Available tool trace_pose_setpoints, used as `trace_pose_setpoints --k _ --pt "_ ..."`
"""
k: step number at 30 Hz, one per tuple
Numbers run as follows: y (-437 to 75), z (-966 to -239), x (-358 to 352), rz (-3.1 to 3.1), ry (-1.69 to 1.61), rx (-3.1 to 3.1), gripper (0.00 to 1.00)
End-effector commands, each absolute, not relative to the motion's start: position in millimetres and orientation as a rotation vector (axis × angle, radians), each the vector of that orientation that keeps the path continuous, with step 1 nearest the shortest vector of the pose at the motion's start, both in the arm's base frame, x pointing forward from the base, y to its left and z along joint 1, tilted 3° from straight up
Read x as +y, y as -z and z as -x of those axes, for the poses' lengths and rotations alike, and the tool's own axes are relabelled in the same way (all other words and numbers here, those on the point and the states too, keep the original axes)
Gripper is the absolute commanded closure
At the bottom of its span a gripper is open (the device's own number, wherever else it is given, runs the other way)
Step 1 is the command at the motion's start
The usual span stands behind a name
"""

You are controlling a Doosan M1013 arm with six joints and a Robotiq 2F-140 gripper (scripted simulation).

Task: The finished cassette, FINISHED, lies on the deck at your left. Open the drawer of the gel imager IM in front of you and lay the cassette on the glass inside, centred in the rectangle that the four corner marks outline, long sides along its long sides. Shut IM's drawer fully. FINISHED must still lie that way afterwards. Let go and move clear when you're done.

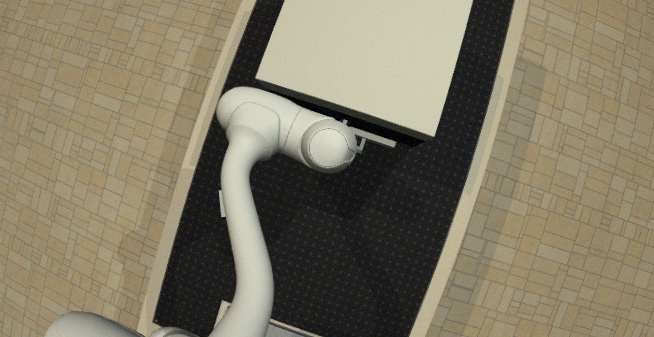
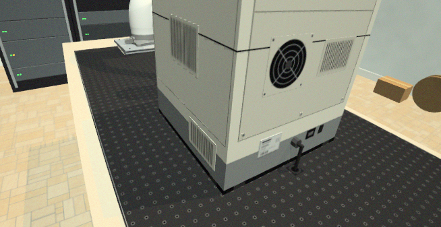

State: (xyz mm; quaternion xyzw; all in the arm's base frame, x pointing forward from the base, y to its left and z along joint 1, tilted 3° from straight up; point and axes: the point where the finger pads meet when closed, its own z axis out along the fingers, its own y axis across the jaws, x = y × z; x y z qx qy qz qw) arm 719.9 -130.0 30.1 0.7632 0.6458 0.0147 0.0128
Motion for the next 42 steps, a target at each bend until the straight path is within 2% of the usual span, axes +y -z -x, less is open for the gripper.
trace_pose_setpoints --k 1,42 --pt "-29.9 -719.5 -129.8 -2.379 -0.045 2.013 0.90" --pt "-29.8 -716.1 -129.3 -2.383 -0.038 2.017 0.90"
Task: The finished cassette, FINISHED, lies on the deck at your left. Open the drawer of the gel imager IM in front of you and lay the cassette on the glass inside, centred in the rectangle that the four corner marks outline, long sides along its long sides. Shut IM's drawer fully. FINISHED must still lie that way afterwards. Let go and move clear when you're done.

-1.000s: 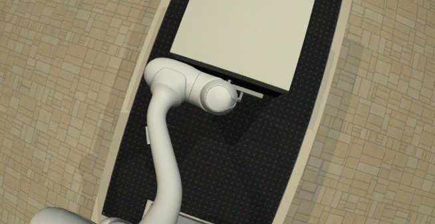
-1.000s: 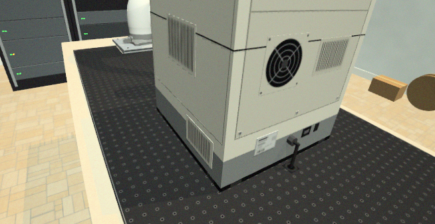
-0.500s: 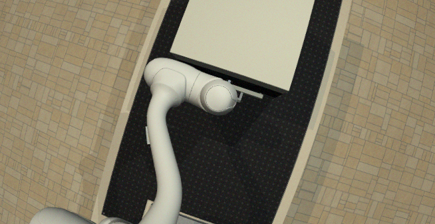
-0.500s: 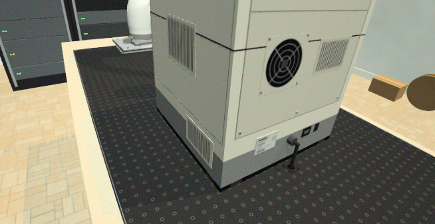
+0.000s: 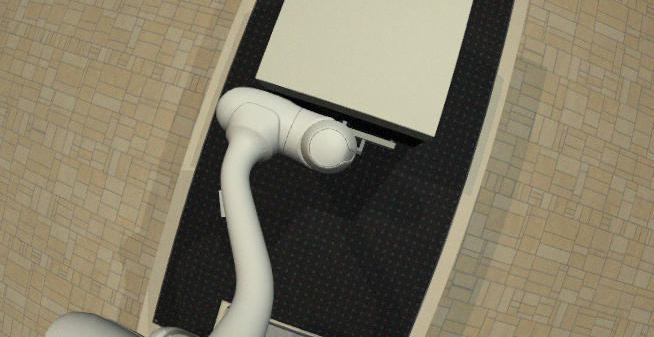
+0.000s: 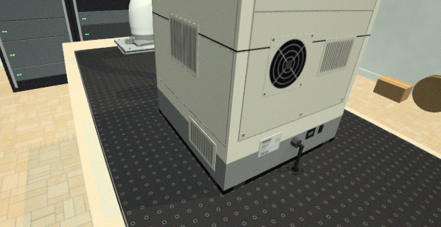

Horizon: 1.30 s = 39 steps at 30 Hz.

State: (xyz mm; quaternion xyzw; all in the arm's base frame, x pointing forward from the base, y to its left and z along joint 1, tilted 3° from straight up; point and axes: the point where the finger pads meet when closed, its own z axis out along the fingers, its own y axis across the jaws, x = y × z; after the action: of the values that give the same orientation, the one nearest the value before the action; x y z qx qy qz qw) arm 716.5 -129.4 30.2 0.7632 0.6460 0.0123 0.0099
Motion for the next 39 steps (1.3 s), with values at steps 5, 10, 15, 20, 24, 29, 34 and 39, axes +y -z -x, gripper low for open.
trace_pose_setpoints --k 5,10,15,20,24,29,34,39 --pt "-29.9 -715.2 -129.1 -2.385 -0.036 2.019 0.90" --pt "-29.9 -714.8 -129.0 -2.385 -0.034 2.019 0.90" --pt "-29.9 -714.3 -129.0 -2.386 -0.033 2.020 0.90" --pt "-30.1 -711.5 -128.5 -2.391 -0.025 2.023 0.90" --pt "-30.4 -706.2 -127.6 -2.391 -0.025 2.023 0.90" --pt "-30.6 -702.3 -127.0 -2.391 -0.025 2.023 0.90" --pt "-31.0 -695.7 -125.9 -2.391 -0.025 2.023 0.90" --pt "-31.4 -689.2 -124.8 -2.391 -0.025 2.023 0.90"
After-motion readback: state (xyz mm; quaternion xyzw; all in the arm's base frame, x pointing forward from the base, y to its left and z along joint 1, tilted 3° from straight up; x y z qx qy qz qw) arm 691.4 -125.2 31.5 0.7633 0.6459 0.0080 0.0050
